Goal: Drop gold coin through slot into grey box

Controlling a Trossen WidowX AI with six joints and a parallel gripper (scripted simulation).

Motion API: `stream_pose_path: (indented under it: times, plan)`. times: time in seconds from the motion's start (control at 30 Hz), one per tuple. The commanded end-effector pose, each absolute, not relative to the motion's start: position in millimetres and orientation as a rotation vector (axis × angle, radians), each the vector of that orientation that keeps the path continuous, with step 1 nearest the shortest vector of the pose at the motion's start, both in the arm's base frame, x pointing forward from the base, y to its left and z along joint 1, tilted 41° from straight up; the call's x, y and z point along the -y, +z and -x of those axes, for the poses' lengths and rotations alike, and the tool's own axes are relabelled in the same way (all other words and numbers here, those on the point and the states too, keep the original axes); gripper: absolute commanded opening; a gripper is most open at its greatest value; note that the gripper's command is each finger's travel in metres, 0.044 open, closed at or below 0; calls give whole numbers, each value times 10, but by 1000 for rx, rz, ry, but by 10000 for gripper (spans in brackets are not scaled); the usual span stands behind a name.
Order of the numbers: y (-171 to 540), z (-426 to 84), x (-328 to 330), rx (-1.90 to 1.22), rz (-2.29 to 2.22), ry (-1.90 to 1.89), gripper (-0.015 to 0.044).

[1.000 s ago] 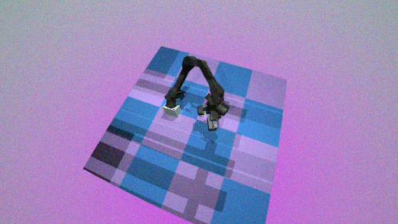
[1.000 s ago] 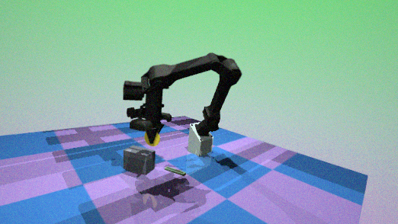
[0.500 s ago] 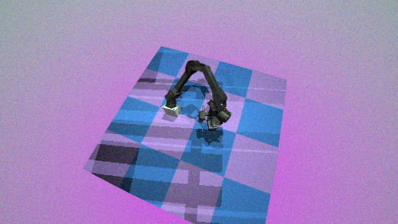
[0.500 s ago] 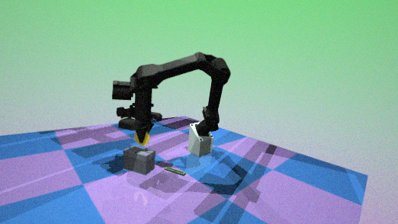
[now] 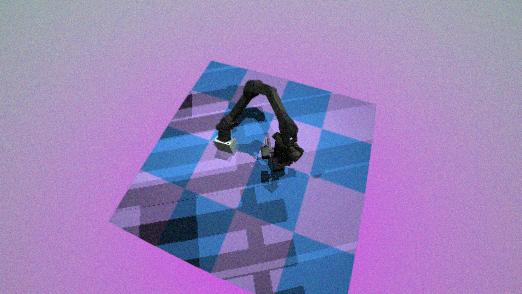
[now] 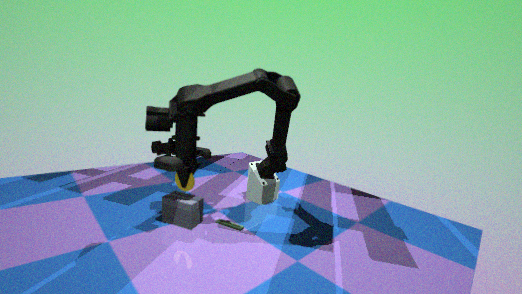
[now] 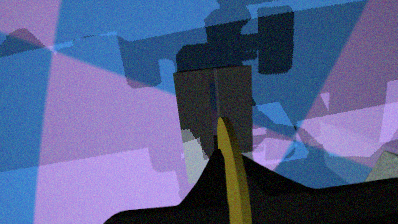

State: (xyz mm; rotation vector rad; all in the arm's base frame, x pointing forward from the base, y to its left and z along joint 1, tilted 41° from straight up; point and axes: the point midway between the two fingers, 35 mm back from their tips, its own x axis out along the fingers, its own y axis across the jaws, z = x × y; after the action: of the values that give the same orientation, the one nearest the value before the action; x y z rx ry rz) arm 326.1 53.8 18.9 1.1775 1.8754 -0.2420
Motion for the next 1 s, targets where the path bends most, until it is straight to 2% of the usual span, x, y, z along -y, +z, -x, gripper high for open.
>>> stream_pose_path:
  times: [0.0, 0.97]
  plan:
    - [192, -3268, -533, -1872, -1178, -241, 0]
    - [146, -3277, -520, -1872, -1183, -245, 0]
